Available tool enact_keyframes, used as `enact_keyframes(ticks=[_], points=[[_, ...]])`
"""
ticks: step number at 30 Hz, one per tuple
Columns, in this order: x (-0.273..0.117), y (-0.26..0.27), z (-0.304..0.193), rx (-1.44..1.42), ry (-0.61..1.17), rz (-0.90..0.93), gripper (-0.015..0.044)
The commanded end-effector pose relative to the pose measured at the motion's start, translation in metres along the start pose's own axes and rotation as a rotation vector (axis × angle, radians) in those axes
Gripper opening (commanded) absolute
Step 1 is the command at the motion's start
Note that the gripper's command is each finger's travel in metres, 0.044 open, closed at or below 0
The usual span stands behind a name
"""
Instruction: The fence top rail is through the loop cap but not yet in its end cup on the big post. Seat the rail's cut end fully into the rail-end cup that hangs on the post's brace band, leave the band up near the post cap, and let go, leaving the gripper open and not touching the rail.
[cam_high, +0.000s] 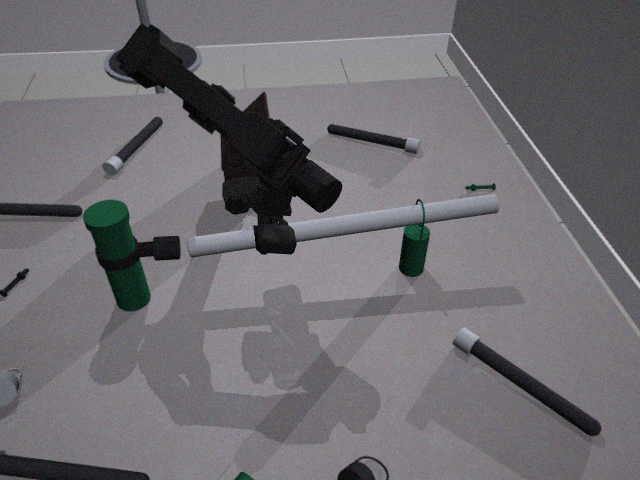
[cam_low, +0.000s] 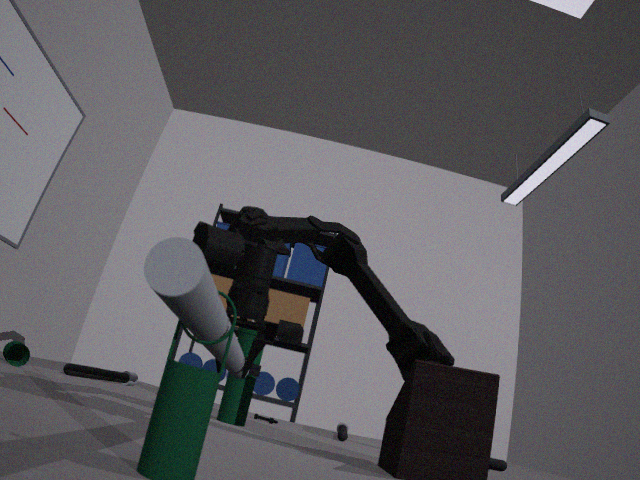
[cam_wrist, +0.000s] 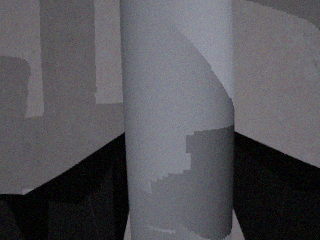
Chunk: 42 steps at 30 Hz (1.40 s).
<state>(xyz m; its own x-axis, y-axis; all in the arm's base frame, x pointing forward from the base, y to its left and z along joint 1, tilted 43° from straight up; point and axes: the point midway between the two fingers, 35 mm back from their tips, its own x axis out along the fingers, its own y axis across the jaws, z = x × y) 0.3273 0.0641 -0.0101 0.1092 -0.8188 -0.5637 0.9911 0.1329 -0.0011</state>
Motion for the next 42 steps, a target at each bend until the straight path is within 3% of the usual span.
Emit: enact_keyframes(ticks=[1, 42], points=[[-0.005, 0.002, 0.001, -0.002, -0.001, 0.008, 0.0000], [0.000, 0.003, 0.024, -0.009, -0.005, -0.002, 0.0000]])
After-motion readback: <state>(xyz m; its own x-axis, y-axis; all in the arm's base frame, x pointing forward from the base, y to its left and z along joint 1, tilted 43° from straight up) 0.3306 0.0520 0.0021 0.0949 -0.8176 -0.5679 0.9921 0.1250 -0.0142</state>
